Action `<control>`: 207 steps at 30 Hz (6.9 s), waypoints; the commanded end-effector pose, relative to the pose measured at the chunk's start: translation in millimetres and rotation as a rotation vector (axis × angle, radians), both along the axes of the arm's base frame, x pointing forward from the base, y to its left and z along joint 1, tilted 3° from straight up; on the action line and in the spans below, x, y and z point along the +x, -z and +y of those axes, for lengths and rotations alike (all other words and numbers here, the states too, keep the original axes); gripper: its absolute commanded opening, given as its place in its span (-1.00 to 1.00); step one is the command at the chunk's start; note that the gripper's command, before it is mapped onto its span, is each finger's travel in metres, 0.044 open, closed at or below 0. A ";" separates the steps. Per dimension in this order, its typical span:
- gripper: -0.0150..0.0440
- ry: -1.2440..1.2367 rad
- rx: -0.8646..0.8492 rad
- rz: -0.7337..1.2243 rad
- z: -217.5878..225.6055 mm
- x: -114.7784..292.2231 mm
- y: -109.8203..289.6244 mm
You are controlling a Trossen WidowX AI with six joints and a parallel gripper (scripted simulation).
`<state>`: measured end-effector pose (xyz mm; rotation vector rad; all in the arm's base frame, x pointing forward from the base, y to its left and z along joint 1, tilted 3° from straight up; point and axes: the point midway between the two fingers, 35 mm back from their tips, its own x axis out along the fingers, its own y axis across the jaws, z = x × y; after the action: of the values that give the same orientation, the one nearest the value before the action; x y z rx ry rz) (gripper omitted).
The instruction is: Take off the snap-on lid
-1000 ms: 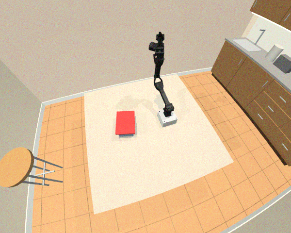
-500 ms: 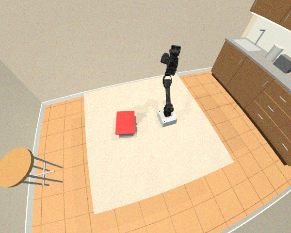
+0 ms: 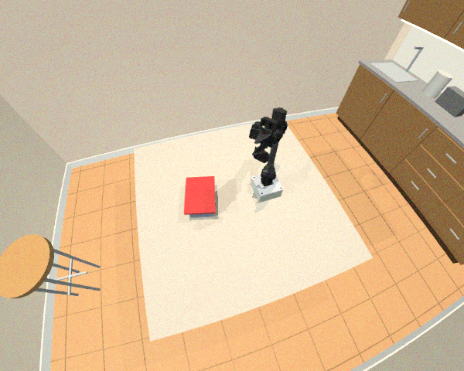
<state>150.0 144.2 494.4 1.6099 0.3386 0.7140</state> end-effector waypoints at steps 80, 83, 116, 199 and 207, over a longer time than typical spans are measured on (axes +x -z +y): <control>0.31 0.804 -0.258 0.886 -123.1 162.9 430.2; 0.31 0.804 -0.258 0.886 -124.1 166.6 433.4; -0.10 0.805 -0.258 0.884 -129.4 180.6 447.5; -0.49 0.808 -0.253 0.883 -129.3 177.5 432.0; -0.49 0.808 -0.253 0.883 -129.2 177.5 430.4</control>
<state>327.7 15.0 61.9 1.5515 0.3457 -0.6611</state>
